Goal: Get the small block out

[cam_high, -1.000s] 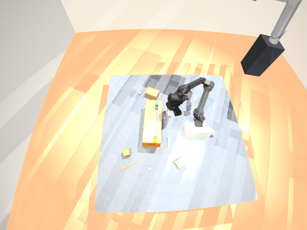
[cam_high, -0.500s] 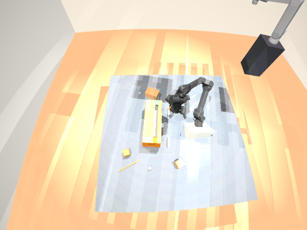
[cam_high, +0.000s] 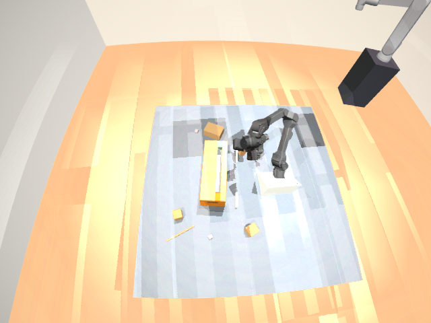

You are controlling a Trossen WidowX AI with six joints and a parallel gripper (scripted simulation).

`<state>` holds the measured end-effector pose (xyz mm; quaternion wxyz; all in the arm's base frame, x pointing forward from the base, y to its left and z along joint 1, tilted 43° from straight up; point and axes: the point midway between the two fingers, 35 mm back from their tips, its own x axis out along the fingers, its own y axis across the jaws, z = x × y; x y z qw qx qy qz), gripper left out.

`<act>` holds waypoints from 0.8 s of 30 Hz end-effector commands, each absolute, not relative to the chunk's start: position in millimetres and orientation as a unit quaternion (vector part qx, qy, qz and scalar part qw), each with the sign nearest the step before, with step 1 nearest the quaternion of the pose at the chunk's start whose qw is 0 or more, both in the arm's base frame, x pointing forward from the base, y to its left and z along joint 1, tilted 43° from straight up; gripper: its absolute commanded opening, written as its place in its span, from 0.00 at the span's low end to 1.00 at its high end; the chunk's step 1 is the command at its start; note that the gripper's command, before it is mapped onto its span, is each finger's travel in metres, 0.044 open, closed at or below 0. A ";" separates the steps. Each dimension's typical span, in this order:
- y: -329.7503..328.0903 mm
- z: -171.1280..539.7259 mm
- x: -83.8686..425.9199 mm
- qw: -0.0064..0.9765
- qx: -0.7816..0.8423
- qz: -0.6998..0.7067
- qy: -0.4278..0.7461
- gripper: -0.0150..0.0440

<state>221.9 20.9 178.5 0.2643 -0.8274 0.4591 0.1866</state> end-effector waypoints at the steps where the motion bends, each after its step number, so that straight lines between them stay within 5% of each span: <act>1: 23.8 180.8 221.5 0.197 -0.849 0.213 0.442 0.25; 24: 37.7 193.5 213.8 -0.204 -0.864 0.343 0.307 0.25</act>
